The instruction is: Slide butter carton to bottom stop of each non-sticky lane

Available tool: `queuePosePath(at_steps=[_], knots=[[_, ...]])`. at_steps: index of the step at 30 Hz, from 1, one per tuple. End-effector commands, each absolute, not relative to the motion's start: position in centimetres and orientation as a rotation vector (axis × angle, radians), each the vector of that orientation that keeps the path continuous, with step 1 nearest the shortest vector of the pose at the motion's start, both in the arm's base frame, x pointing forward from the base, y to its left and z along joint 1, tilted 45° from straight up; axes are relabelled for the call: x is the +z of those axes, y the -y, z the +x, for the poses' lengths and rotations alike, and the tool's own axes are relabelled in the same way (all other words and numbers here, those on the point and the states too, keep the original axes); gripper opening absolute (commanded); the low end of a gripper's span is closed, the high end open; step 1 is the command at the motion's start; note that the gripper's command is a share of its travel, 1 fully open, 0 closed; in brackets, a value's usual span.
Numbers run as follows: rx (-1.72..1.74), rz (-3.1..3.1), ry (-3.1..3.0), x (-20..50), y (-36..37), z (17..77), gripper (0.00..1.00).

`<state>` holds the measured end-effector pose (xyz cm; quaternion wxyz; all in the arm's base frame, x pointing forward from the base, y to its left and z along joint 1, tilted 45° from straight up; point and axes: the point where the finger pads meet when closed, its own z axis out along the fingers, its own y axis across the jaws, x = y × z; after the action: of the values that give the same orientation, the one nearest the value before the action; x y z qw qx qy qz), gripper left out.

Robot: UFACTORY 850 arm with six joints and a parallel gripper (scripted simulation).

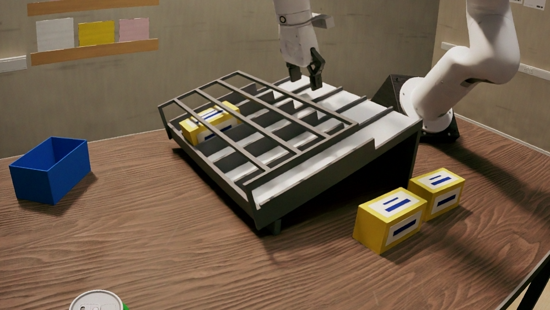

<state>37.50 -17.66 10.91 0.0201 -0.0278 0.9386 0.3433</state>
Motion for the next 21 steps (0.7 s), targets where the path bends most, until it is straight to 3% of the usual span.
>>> queuePosePath(at_steps=[1, 18, 19, 21], knots=[[1.063, -0.086, -2.911, 10.94, 17.73, 37.53, 0.9], [1.063, -0.086, -2.911, 10.94, 17.73, 37.53, 0.92], [1.063, -0.086, -2.911, 10.94, 17.73, 37.53, 1.0], [1.063, -0.086, -2.911, 10.94, 17.73, 37.53, 1.0]])
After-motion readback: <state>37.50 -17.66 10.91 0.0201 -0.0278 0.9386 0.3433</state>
